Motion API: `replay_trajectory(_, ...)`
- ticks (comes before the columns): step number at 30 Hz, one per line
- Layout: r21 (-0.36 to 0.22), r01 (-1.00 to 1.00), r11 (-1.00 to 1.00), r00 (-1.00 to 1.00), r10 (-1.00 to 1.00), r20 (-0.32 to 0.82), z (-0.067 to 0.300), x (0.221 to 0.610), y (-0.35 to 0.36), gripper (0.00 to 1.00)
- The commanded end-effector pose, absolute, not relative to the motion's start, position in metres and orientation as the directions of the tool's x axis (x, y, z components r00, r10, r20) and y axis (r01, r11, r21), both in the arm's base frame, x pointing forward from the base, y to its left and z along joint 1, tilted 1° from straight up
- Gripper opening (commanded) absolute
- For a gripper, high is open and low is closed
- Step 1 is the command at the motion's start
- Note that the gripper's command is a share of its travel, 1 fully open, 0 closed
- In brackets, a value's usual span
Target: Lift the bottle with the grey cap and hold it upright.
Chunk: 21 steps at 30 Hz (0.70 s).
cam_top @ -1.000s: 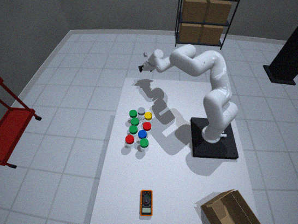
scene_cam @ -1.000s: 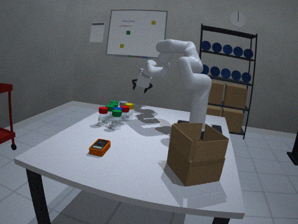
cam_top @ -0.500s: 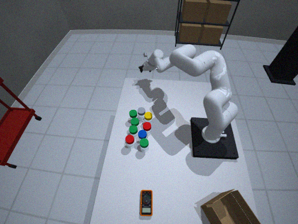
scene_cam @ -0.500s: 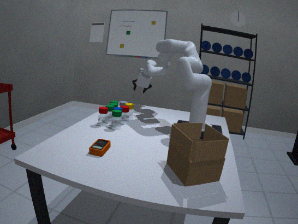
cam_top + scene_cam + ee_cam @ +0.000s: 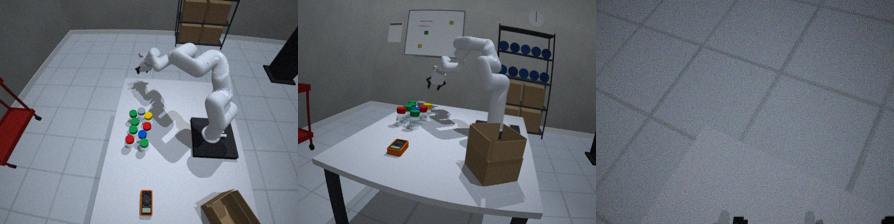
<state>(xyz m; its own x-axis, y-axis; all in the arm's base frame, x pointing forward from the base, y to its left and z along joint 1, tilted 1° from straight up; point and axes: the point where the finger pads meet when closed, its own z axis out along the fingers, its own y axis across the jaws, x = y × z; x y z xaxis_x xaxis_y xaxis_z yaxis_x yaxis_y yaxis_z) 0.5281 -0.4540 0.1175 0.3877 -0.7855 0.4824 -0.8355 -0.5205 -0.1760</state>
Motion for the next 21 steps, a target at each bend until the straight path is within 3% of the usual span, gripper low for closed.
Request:
replay_trajectory(1, -0.156, -0.809, -0.567, 0.446, -0.765, 0.464, 0.133, 0.537, -0.428, 0.79)
replay_trajectory(21, -0.077, -0.648, -0.758, 0.691, -0.627, 0.359, 0.185, 0.552, -0.306, 0.79)
